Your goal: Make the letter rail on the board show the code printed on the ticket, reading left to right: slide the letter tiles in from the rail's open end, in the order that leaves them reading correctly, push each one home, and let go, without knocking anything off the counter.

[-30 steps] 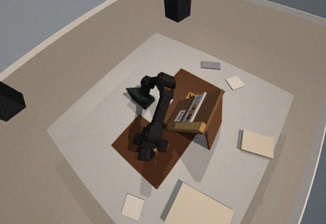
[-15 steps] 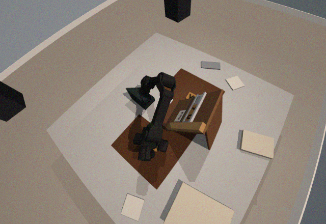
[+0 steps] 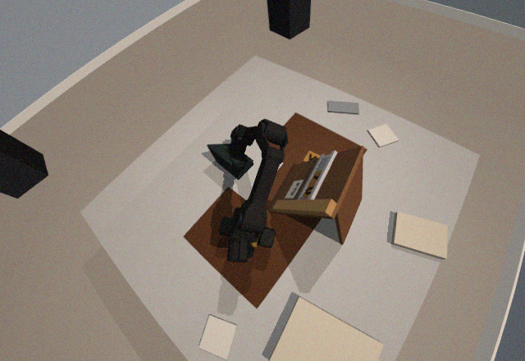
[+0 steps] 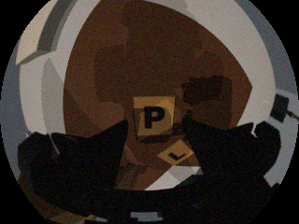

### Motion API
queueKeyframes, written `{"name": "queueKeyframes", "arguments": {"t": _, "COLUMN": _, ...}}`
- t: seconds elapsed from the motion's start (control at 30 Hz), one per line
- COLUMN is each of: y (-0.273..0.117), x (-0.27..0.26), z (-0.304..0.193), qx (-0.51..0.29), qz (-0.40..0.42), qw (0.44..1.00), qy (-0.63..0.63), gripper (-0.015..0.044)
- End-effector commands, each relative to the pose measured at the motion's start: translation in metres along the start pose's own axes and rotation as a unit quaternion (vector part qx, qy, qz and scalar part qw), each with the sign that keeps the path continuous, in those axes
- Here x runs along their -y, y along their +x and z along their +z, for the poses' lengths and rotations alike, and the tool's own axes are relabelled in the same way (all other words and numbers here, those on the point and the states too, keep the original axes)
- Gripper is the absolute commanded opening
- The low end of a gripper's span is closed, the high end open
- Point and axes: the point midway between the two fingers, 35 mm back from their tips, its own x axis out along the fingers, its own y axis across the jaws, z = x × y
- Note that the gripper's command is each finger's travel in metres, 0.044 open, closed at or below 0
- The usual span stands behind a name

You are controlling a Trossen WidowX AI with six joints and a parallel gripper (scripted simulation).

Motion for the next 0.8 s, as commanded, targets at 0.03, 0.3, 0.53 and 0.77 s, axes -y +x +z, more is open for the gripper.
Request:
{"name": "queueKeyframes", "arguments": {"t": 0.03, "y": 0.007, "x": 0.000, "z": -0.001, "qx": -0.002, "qz": 0.001, "qw": 1.000, "qy": 0.002, "gripper": 0.0340}}
{"name": "queueKeyframes", "arguments": {"t": 0.3, "y": 0.019, "x": 0.000, "z": -0.002, "qx": -0.003, "qz": 0.001, "qw": 1.000, "qy": 0.002, "gripper": 0.0340}}
{"name": "queueKeyframes", "arguments": {"t": 0.53, "y": 0.019, "x": 0.000, "z": -0.002, "qx": -0.003, "qz": 0.001, "qw": 1.000, "qy": 0.002, "gripper": 0.0340}}
{"name": "queueKeyframes", "arguments": {"t": 0.77, "y": 0.019, "x": 0.000, "z": -0.002, "qx": -0.003, "qz": 0.001, "qw": 1.000, "qy": 0.002, "gripper": 0.0340}}
